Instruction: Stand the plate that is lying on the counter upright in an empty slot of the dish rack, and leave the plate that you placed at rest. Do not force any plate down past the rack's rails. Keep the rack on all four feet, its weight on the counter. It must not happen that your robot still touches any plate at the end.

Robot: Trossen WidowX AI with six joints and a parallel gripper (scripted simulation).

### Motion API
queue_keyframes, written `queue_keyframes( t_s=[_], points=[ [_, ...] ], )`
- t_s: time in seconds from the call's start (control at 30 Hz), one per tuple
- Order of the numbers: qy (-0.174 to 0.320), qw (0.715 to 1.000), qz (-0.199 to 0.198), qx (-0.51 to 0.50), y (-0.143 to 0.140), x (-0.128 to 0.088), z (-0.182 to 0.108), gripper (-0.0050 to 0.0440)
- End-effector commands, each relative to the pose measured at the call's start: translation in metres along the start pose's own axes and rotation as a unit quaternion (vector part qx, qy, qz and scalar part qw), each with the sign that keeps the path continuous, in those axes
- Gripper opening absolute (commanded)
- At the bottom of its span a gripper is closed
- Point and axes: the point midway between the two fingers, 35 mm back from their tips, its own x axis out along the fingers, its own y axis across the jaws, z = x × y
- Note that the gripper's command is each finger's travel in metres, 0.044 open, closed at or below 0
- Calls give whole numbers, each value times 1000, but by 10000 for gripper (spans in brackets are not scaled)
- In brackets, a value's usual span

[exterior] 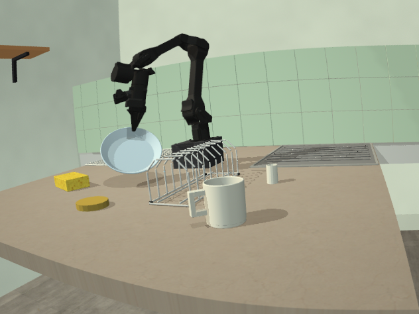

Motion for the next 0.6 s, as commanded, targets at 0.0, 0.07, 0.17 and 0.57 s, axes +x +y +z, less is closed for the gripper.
queue_keyframes(
  t_s=[0.0,0.07,0.17,0.57],
  points=[
    [-14,1000,9,0,3,-7,6,0],
    [-14,1000,9,0,3,-7,6,0],
    [-14,1000,9,0,3,-7,6,0],
    [-21,1000,10,-20,4,-11,7,0]
  ],
)
